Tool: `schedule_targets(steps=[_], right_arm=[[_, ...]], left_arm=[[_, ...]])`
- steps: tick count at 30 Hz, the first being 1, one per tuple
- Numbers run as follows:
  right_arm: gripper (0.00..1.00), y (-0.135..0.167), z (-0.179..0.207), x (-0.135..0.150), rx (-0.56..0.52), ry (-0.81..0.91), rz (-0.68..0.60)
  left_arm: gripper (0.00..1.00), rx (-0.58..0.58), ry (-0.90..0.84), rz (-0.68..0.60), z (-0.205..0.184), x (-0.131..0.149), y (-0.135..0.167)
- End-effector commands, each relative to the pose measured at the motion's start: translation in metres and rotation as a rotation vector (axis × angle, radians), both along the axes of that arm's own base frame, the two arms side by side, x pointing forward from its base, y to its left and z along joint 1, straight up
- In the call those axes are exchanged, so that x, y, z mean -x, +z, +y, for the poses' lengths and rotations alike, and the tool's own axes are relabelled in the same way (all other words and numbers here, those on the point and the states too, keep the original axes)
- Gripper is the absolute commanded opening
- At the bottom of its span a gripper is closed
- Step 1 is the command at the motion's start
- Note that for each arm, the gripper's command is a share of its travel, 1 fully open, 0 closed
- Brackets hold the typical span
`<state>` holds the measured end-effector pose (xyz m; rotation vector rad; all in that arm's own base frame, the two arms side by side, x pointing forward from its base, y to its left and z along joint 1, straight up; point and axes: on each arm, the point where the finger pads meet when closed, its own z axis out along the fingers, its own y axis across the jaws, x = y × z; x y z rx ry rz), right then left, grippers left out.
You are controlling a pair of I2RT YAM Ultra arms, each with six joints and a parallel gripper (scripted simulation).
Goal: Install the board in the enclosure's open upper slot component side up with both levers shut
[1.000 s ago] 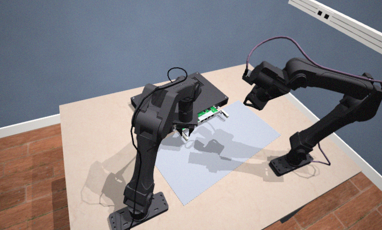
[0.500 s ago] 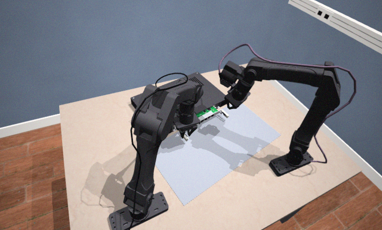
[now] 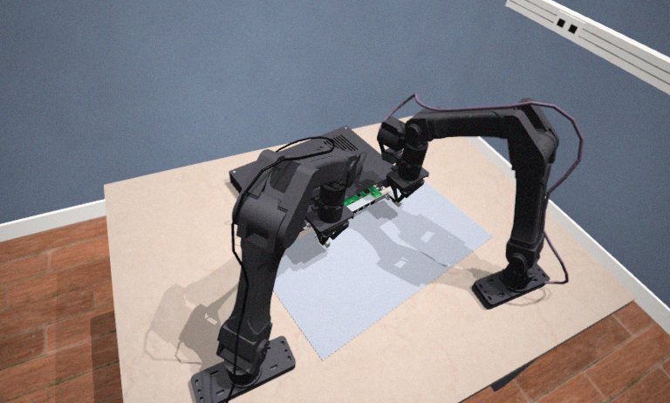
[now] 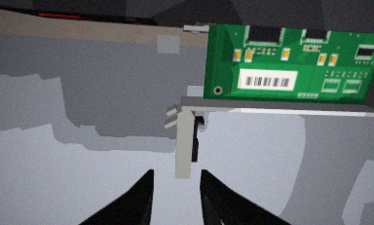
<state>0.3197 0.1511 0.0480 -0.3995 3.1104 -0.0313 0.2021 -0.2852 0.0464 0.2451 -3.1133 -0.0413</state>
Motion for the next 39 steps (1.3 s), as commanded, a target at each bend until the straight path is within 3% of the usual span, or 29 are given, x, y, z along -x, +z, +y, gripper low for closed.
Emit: schedule_targets(steps=[1, 12, 23, 24, 31, 32, 33, 39], right_arm=[[0.32, 0.005, 0.003, -0.011, -0.028, -0.007, -0.018], [0.32, -0.009, 0.007, -0.014, -0.029, -0.006, -0.020], [0.32, -0.027, 0.006, -0.011, -0.024, -0.007, -0.009], [0.23, -0.025, 0.007, -0.013, -0.028, -0.006, -0.018], [0.19, -0.021, 0.008, -0.015, -0.033, -0.006, -0.028], [0.15, -0.020, 0.006, -0.013, -0.041, -0.011, -0.026], [0.15, -0.021, 0.005, -0.012, -0.040, -0.011, -0.023], [0.08, -0.021, 0.006, -0.011, -0.040, -0.007, -0.023]], left_arm=[[0.32, 0.031, 0.005, -0.041, -0.005, -0.002, 0.012], [0.32, 0.039, 0.013, -0.057, -0.006, -0.005, 0.012], [0.32, 0.024, 0.010, -0.047, -0.006, -0.009, -0.010], [0.32, 0.024, 0.010, -0.047, -0.006, -0.009, -0.012], [0.32, 0.024, 0.009, -0.047, -0.006, -0.009, -0.019], [0.32, 0.024, 0.009, -0.047, -0.006, -0.009, -0.019], [0.23, 0.027, 0.009, -0.049, -0.006, -0.009, -0.018], [0.15, 0.029, 0.009, -0.050, -0.006, -0.009, -0.014]])
